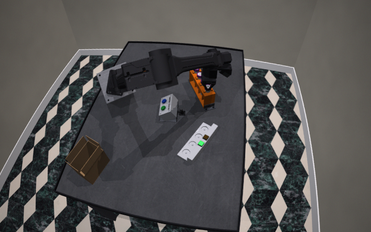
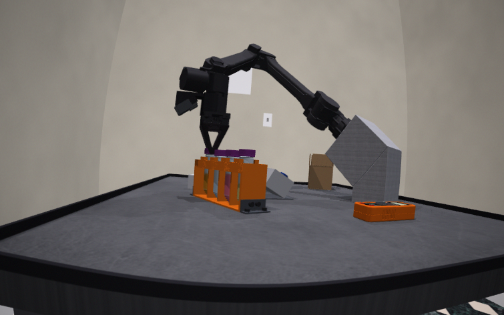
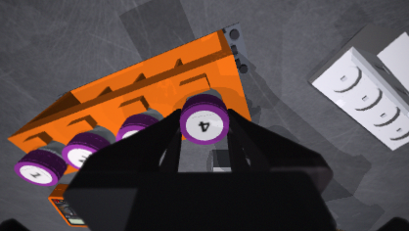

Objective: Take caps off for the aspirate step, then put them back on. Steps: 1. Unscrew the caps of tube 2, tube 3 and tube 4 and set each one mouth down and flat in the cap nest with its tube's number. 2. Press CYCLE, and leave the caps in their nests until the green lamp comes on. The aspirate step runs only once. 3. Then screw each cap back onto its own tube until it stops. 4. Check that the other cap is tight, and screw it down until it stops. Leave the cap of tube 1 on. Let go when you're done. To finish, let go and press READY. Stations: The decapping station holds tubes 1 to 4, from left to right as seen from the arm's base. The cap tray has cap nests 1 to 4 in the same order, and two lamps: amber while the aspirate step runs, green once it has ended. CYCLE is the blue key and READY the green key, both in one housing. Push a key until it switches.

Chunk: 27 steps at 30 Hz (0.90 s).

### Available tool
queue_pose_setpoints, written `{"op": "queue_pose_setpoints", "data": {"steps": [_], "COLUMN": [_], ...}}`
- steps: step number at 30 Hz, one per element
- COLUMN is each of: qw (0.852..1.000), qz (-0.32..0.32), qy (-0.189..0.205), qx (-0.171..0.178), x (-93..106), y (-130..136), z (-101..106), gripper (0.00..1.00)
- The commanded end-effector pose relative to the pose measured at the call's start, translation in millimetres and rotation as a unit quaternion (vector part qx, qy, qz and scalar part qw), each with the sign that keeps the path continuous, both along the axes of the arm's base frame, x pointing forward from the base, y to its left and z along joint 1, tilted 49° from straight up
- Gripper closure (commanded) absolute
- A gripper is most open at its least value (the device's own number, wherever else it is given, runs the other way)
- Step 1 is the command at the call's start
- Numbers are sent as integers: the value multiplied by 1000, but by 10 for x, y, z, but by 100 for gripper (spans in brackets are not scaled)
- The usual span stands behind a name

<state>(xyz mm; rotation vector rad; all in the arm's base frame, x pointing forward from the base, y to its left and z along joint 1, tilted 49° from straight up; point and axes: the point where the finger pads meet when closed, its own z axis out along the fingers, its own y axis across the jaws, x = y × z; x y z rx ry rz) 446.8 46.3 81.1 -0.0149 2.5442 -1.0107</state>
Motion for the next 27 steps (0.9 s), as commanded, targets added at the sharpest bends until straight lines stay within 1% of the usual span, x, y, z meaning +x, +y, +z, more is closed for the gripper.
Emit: {"op": "queue_pose_setpoints", "data": {"steps": [1,3,4,16,17,22,25,27], "qw": [999,999,999,999,1000,997,990,984], "qz": [-23,-23,-23,-23,-11,58,97,123], "qy": [-32,-32,-32,-32,-10,49,90,114], "qx": [17,17,17,17,6,-29,-52,-65], "x": [65,65,65,65,95,117,76,85], "y": [35,35,35,36,7,54,32,36], "z": [52,52,52,52,28,63,43,44], "gripper": [100,100,51,51,51,51,51,51]}}
